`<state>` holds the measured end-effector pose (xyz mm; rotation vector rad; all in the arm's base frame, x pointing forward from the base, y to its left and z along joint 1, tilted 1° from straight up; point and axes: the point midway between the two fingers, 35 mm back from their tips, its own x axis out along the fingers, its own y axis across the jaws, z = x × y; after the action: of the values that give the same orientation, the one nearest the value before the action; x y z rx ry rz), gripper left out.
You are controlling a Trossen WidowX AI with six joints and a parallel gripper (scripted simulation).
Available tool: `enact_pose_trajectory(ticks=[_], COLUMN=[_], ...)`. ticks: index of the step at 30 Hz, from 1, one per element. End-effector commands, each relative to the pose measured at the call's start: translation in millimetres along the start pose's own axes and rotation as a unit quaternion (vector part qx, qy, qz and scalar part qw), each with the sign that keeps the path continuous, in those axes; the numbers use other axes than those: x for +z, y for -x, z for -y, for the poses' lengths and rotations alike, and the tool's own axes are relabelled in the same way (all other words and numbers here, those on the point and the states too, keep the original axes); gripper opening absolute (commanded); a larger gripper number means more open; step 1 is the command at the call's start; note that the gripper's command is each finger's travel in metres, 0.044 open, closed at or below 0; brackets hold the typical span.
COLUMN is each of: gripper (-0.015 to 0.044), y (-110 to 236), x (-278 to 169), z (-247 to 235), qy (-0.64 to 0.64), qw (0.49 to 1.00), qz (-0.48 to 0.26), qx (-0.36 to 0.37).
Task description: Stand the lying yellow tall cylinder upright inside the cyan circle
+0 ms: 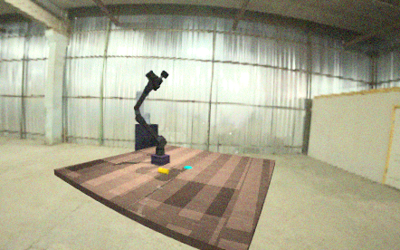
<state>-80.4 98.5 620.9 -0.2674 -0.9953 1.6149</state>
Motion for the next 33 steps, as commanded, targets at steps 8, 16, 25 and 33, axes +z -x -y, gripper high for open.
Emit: enact_pose_trajectory(ticks=[8,16,25,33], gripper=[0.0309,0.0309,0.0309,0.0309], y=[-4,44,138,241], x=[-147,-248,-338,-390], z=[64,99,114,99], qy=[-0.053,-0.093,-0.145,-0.201], qw=[0.968,0.905,0.799,0.678], qz=[-0.208,-0.353,-0.501,-0.61], qx=[-0.128,-0.216,-0.301,-0.358])
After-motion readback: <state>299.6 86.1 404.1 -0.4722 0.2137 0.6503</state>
